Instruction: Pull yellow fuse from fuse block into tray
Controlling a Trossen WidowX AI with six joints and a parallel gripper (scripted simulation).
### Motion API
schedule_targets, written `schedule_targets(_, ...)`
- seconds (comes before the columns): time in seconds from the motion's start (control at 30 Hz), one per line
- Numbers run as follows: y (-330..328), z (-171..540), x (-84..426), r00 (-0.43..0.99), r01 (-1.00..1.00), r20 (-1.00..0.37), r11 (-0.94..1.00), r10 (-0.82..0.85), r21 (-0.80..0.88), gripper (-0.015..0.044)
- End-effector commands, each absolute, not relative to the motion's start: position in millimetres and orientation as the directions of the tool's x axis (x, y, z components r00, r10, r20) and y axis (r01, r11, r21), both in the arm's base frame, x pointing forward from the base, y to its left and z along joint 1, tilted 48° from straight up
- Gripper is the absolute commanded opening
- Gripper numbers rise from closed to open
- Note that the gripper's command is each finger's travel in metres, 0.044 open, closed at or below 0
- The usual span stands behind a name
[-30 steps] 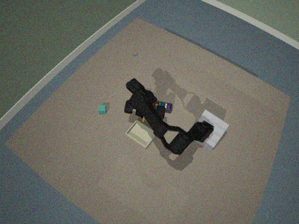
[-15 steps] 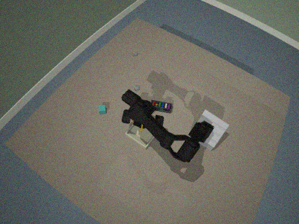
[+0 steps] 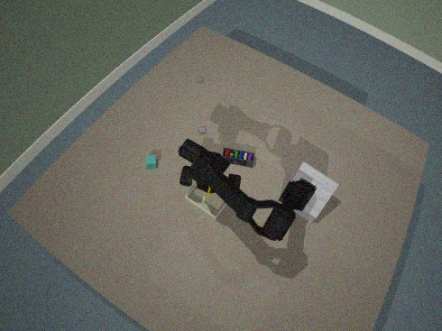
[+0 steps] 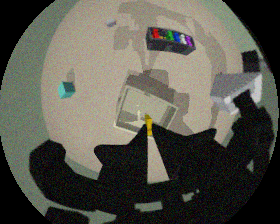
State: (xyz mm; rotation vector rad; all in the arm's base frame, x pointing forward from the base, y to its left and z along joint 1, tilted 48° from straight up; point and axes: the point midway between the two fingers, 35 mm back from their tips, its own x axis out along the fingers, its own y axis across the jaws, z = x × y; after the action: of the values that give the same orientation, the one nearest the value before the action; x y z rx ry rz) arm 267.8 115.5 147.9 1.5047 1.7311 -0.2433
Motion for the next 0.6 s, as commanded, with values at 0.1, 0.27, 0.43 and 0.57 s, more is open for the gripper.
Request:
schedule_targets(0.1,124.4,139.3,266.8,0.038,0.9,-0.67,0.266,0.742,0.346,0.0)
schedule_targets(0.27,127.4,136.8,266.7,0.038,0.899,-0.669,0.266,0.742,0.346,0.0)
schedule_targets(0.43,125.7,139.6,267.4,0.039,0.896,-0.669,0.27,0.742,0.351,0.0131)
schedule_targets(0.57,125.7,139.6,267.4,0.039,0.896,-0.669,0.27,0.742,0.351,0.0236)
